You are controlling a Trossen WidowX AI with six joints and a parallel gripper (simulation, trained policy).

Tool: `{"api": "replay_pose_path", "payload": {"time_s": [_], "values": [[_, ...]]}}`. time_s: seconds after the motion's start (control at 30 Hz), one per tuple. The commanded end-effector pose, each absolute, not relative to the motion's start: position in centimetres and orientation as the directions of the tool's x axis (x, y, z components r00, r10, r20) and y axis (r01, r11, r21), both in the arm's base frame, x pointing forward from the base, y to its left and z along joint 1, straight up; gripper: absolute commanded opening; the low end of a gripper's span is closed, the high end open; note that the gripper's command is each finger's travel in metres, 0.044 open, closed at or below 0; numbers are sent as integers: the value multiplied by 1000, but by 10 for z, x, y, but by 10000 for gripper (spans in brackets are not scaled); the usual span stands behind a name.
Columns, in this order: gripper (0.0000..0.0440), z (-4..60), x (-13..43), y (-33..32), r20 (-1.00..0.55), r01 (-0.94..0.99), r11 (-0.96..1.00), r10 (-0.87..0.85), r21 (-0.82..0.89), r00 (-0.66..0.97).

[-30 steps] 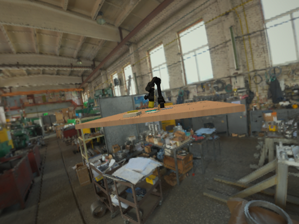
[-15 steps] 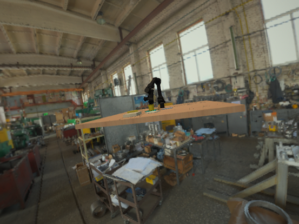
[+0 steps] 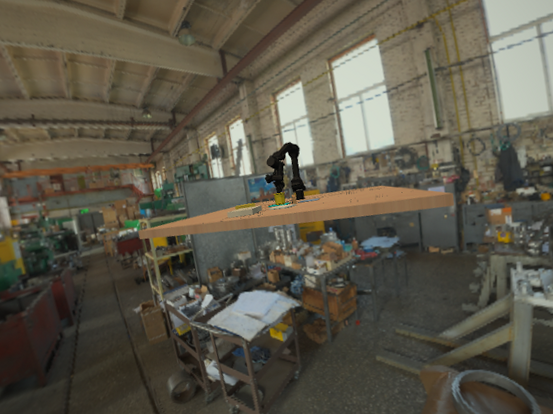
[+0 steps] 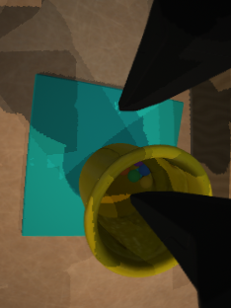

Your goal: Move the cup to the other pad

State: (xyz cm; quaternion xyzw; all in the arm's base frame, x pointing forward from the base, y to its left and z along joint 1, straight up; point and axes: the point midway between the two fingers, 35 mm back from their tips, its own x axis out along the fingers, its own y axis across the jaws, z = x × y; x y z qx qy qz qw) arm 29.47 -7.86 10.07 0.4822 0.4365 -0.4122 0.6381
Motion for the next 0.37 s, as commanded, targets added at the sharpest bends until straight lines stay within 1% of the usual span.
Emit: {"api": "replay_pose_path", "payload": {"time_s": [0.0,0.2,0.3,0.33], "values": [[221,111,292,-79,-947,939,195,-102,283,306],[247,131,288,-81,-932,929,183,-107,323,345],[276,143,287,-84,-922,921,180,-114,346,369],[298,146,287,-85,-920,919,179,-116,352,375]]}}
